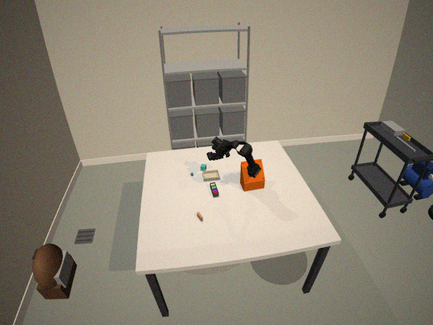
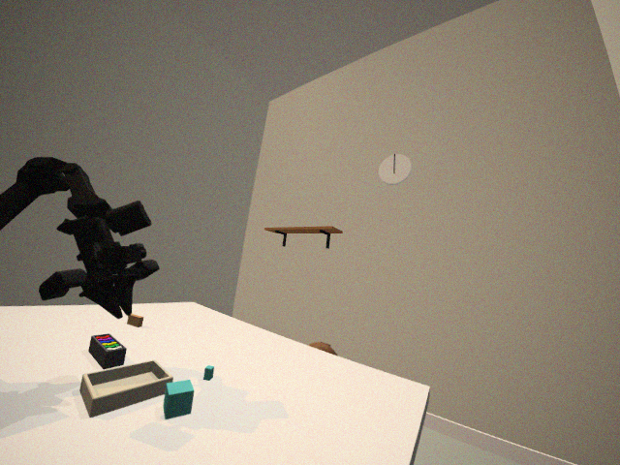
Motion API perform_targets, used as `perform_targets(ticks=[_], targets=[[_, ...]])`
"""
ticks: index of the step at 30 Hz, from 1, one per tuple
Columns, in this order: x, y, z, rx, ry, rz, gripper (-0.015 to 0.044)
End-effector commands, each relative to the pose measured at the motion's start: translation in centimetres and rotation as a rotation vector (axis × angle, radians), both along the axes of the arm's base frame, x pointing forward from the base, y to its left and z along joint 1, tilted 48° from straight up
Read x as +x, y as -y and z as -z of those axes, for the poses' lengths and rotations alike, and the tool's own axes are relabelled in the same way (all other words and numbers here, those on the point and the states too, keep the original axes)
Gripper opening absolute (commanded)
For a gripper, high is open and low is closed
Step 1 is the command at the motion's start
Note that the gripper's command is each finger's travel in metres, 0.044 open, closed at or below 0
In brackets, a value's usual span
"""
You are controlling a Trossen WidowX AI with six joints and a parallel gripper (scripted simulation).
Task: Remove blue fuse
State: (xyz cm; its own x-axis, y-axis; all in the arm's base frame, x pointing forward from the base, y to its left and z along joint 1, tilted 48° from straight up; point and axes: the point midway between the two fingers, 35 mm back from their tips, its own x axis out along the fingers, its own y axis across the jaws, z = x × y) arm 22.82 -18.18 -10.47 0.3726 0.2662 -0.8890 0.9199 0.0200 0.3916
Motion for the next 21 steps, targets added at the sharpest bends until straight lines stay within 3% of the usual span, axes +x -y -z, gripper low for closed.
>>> perform_targets(ticks=[1,15,21], targets=[[3.5,-6.1,-2.6,0.037,0.131,-0.480,0.0068],[6.3,-17.5,-8.9,0.133,0.494,-1.262,0.0068],[6.9,-18.3,-9.7,0.139,0.515,-1.295,0.0068]])
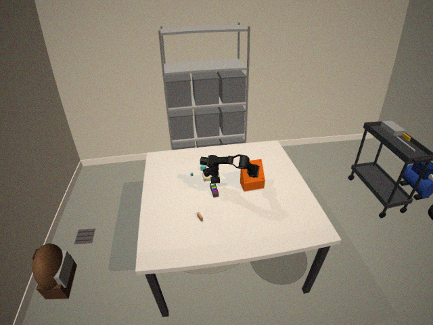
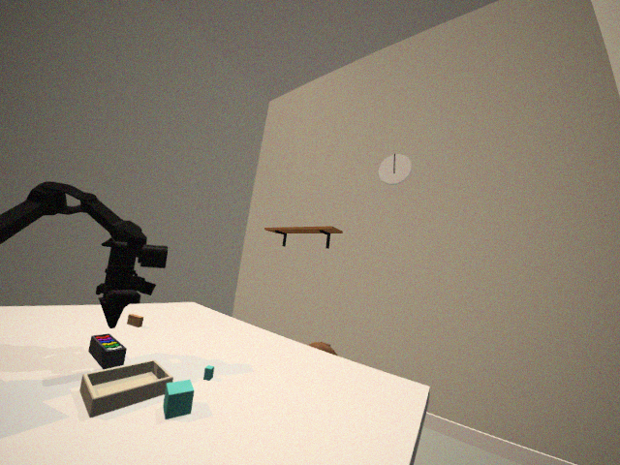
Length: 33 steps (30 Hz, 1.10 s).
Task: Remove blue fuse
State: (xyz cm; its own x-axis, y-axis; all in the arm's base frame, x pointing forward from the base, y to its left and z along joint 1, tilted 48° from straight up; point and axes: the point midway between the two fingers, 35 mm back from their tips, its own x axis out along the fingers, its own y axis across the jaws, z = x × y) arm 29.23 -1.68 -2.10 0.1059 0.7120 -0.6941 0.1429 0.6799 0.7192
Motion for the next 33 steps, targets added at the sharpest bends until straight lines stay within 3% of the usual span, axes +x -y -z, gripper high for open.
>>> perform_targets(ticks=[1,33], targets=[[0.5,-1.8,-1.3,0.030,0.057,-0.102,0.0068],[0.7,-3.4,0.4,0.030,0.057,-0.102,0.0068]])
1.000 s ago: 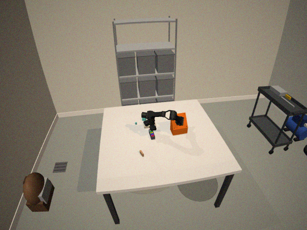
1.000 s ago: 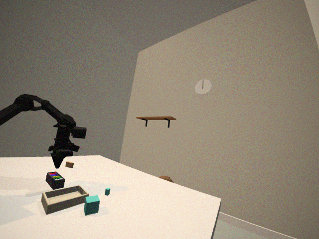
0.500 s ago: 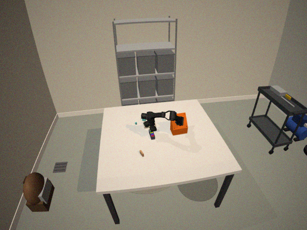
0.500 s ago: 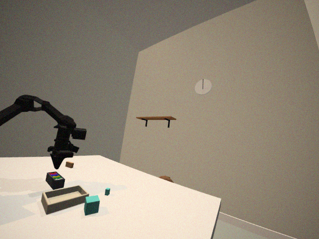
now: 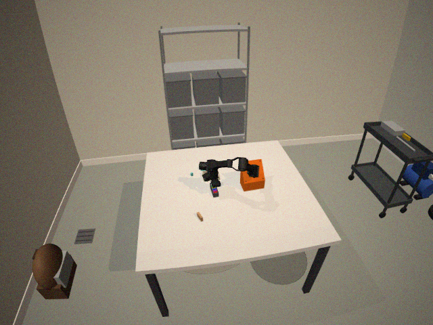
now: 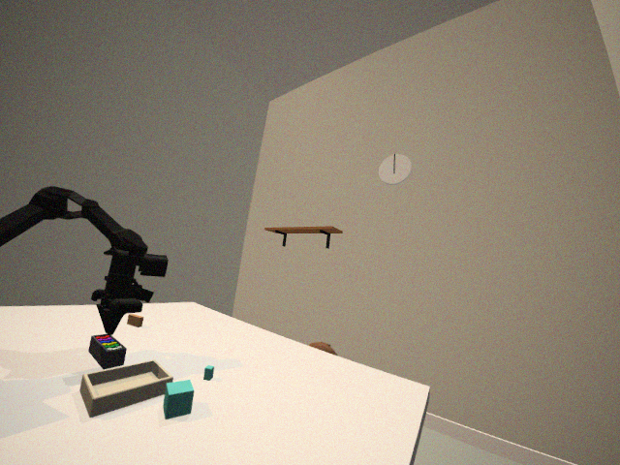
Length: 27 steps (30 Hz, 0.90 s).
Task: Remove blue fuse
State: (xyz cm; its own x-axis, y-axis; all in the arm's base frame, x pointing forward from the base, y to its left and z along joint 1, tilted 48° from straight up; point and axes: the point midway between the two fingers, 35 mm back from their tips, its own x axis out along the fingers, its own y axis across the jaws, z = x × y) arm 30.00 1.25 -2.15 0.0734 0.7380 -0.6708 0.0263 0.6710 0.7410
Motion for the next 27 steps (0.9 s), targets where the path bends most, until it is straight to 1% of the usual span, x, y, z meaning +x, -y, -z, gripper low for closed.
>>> perform_targets(ticks=[1,27], targets=[[-0.05,-0.52,0.36,0.006,-0.007,0.002,0.0068],[0.00,-1.36,1.11,0.007,-0.007,0.002,0.0068]])
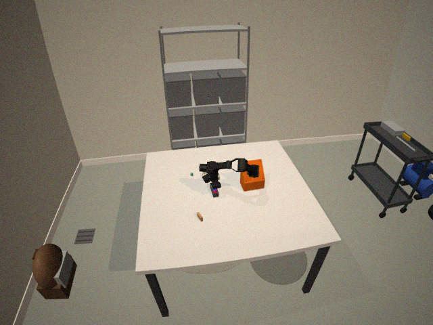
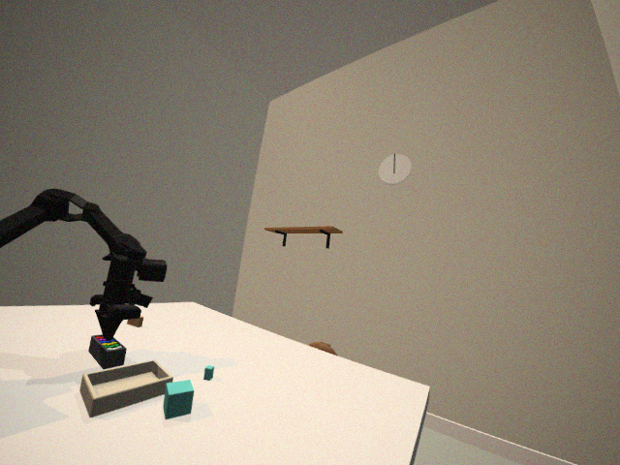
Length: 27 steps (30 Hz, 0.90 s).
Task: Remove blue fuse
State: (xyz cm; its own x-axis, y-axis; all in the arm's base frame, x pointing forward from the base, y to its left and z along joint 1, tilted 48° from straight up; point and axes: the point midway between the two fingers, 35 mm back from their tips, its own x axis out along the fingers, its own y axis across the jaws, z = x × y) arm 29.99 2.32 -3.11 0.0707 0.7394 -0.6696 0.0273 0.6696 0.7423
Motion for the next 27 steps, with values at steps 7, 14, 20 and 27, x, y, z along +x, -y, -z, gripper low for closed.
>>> perform_targets(ticks=[7,14,20,27], targets=[[0.05,-0.73,0.54,0.005,-0.004,0.003,0.0068],[0.05,-0.74,0.55,0.005,-0.004,0.003,0.0068],[0.03,-0.61,0.53,0.001,-0.001,-0.001,0.0028],[0.03,-0.61,0.53,0.001,-0.001,-0.001,0.0000]])
